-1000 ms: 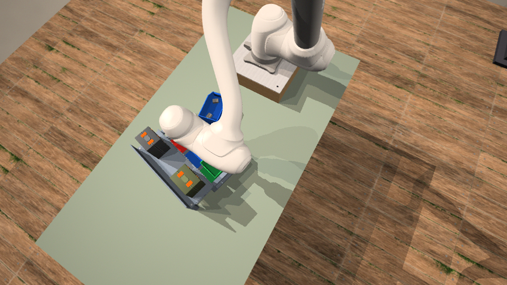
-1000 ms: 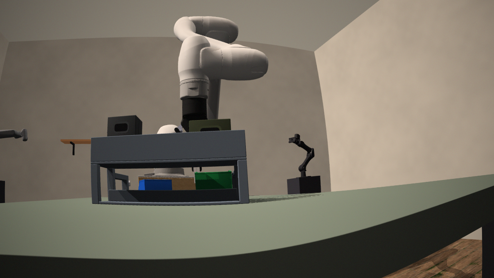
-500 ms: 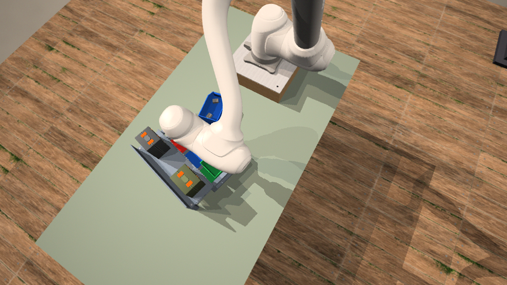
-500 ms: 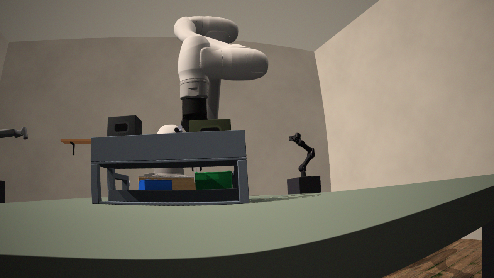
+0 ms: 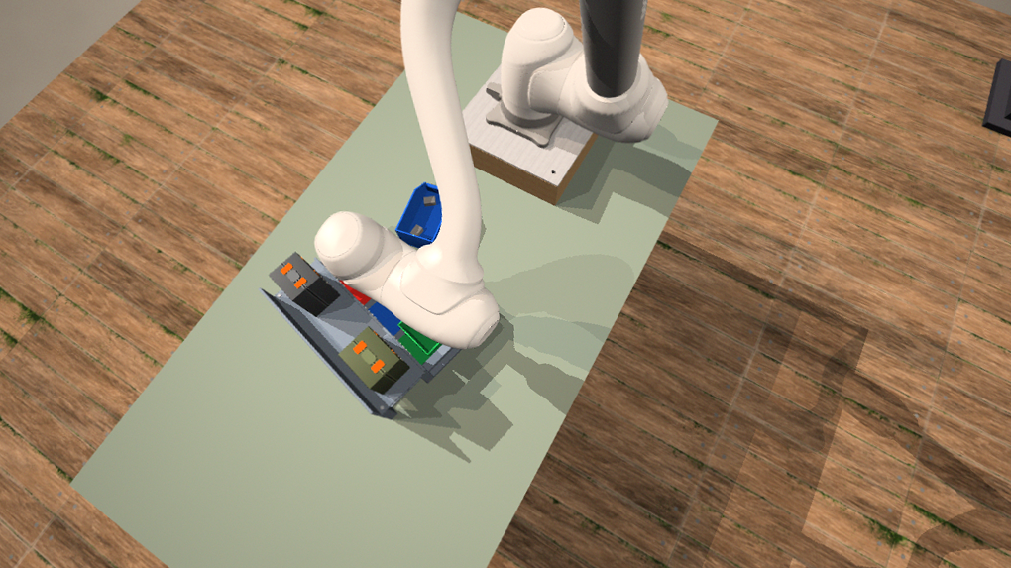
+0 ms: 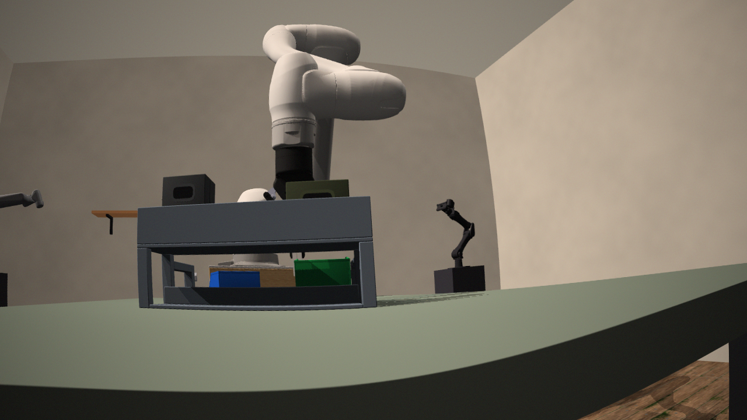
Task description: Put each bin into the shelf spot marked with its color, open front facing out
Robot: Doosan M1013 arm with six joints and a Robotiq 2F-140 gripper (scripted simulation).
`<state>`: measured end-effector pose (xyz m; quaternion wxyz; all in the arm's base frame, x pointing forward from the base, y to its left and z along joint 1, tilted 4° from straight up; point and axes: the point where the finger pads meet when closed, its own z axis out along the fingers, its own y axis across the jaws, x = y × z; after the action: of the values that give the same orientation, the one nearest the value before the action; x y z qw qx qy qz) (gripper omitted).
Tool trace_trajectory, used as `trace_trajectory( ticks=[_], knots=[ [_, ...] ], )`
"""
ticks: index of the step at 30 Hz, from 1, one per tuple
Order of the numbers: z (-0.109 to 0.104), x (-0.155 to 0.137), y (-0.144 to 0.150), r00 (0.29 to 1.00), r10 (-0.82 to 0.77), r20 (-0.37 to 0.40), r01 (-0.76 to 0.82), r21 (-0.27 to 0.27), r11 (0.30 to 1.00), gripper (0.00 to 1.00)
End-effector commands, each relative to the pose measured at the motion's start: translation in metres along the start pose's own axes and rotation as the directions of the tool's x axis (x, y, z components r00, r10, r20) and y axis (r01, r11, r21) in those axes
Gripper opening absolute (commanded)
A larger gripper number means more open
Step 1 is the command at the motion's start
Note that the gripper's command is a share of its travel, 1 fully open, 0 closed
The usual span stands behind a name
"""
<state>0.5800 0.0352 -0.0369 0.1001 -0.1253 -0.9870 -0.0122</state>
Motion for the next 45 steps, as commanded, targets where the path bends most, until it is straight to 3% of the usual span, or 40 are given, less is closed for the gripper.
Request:
trace_trajectory(
  ticks=[1, 45],
  knots=[
    [-0.0021, -0.0039, -0.0001, 1.0, 0.005, -0.006, -0.005, -0.001, 1.0, 0.1],
    [-0.0014, -0.0024, 0.0008, 1.0, 0.001, -0.023, -0.001, -0.003, 1.0, 0.1]
  ],
)
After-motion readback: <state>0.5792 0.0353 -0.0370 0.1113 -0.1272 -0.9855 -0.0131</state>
